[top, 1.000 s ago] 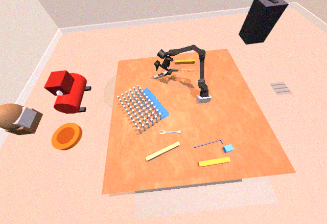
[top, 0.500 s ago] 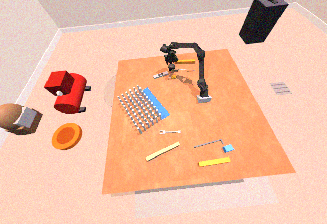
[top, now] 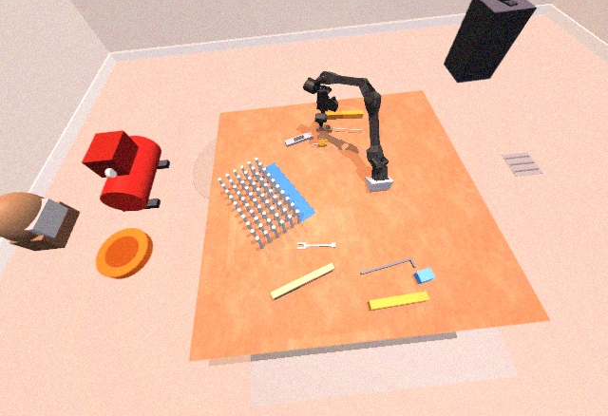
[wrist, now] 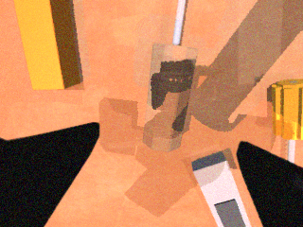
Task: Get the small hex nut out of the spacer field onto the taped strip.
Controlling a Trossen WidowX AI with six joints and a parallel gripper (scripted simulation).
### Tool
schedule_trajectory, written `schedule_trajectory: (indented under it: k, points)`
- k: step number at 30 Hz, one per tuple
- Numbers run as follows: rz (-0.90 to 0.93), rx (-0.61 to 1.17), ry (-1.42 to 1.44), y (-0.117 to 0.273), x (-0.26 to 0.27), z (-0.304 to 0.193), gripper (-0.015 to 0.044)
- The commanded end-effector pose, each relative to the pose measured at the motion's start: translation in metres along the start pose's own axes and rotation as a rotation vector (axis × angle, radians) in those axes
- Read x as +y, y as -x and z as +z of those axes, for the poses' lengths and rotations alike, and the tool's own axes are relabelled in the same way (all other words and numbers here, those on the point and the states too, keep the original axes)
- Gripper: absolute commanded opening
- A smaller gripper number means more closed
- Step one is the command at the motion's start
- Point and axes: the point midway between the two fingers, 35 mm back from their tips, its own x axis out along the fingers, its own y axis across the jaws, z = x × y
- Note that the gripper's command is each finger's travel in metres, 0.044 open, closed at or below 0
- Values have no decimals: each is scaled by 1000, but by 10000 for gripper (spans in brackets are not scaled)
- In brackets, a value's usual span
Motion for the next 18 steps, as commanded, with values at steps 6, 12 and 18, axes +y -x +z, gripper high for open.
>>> schedule_trajectory:
  k: [6,12,18]
  points:
    - [5,-6,-16,1,2,11,440]
    - [5,-6,-16,1,2,11,440]
    - [5,-6,-16,1,2,11,282]
